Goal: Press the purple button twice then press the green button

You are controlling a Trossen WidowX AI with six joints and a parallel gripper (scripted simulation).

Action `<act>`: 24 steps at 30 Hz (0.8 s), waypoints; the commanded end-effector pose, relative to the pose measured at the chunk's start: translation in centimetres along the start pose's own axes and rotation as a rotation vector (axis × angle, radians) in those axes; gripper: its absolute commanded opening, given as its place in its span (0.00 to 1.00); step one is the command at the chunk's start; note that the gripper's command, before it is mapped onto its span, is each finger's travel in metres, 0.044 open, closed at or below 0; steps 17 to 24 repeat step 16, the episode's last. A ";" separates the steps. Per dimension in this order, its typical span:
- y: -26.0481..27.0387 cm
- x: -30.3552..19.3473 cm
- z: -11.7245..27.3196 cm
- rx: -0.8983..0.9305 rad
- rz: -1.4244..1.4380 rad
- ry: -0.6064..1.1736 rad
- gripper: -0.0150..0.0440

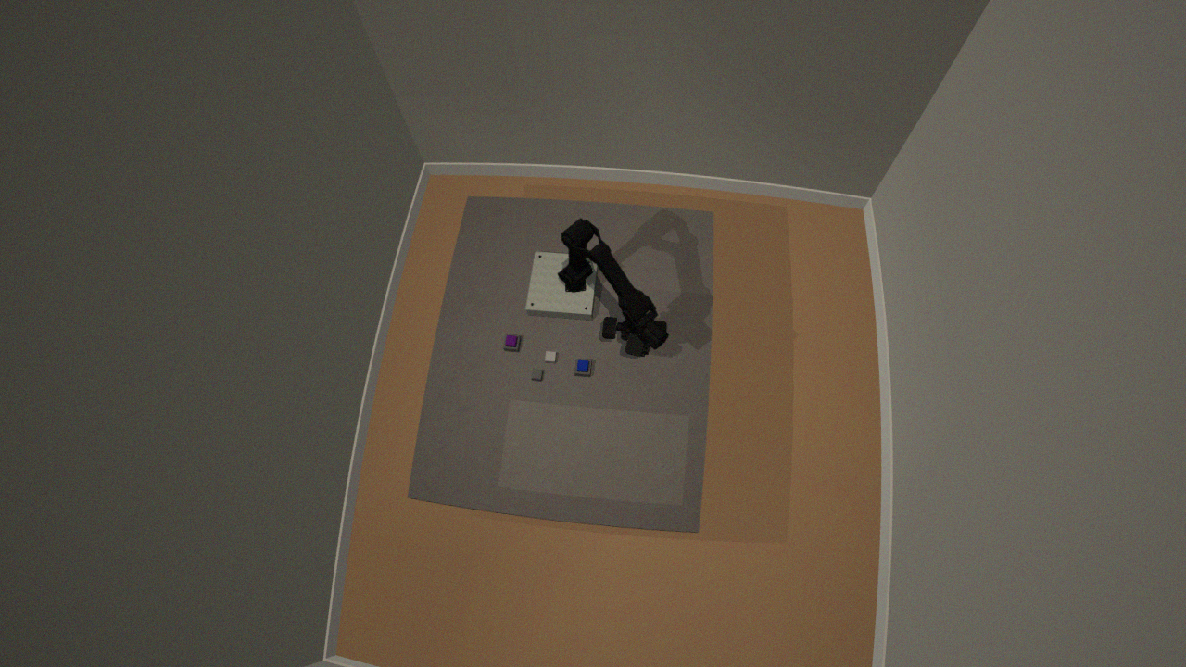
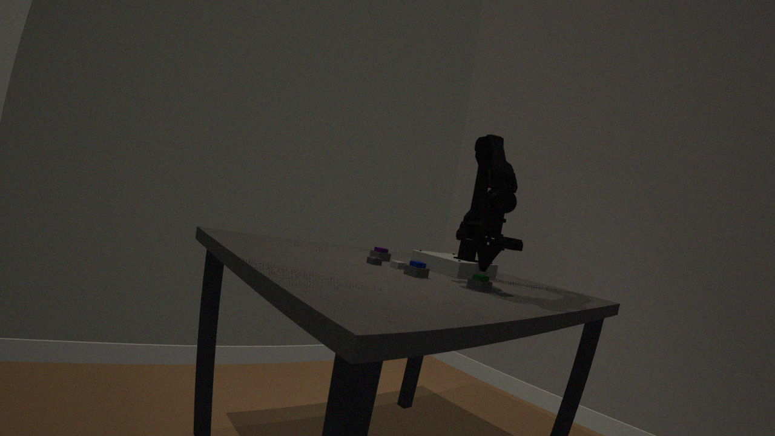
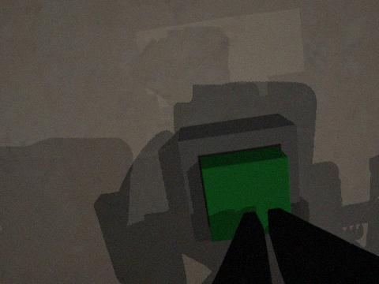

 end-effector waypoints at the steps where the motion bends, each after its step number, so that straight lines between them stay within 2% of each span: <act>1: 0.1 0.2 1.4 0.008 -0.005 -0.013 0.29; 2: 0.1 0.2 1.4 0.008 -0.005 -0.013 0.29; 5: 0.0 1.3 2.5 0.008 -0.005 -0.014 0.42; 11: -1.4 5.5 7.3 0.007 -0.005 -0.018 0.69; 15: -1.6 5.9 7.8 0.006 -0.005 -0.018 0.87; 24: -1.6 5.9 7.8 0.006 -0.005 -0.018 0.87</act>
Point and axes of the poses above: the point midway between the two fingers, 35 mm back from their tips, its own z axis back along the fingers, its own y axis across the jaws, x = y × z, the point moved 4 cm from there along z, back along the fingers, and after that the axes turned 12 degrees about z, right-handed, at the moved point
